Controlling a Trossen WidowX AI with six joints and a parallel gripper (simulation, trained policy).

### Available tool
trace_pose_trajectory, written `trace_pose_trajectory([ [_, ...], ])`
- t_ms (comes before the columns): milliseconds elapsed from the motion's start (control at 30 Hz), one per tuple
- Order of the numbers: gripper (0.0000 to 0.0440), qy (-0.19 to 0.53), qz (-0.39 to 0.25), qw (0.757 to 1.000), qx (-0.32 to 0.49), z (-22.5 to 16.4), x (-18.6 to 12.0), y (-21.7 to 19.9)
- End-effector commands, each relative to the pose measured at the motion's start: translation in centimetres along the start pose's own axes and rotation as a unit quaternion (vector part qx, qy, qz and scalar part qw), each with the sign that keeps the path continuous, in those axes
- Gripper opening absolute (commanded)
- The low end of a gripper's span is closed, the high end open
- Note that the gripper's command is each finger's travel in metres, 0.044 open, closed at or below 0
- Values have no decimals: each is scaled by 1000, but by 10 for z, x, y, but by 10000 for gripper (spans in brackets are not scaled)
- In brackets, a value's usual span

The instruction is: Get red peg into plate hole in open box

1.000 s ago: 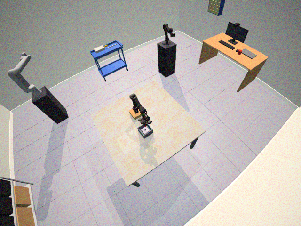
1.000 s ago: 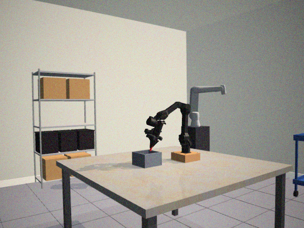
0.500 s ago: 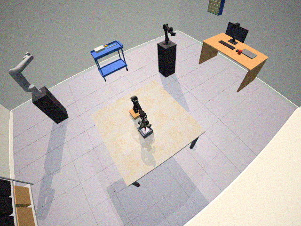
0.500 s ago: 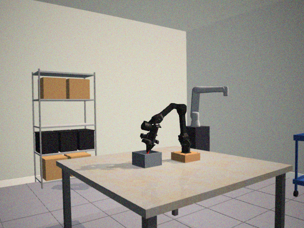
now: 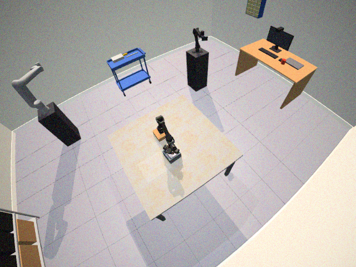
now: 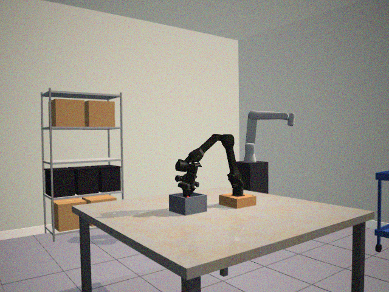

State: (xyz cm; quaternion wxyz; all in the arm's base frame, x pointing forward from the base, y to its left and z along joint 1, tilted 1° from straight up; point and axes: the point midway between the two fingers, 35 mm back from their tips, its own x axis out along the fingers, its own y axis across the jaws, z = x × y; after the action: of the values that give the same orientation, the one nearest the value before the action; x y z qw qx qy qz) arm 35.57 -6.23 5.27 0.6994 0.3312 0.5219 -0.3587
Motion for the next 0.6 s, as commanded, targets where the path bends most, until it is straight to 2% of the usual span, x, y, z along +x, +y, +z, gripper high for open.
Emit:
trace_pose_trajectory([
  [0, 276, -8, 1, 1000, -8, 13, 0, 7],
  [233, 429, -21, 2, 1000, -17, 35, -1, 16],
  [267, 440, -26, 6, 999, -17, 39, -1, 18],
  [567, 440, -64, 20, 998, -6, 72, -10, 25],
])
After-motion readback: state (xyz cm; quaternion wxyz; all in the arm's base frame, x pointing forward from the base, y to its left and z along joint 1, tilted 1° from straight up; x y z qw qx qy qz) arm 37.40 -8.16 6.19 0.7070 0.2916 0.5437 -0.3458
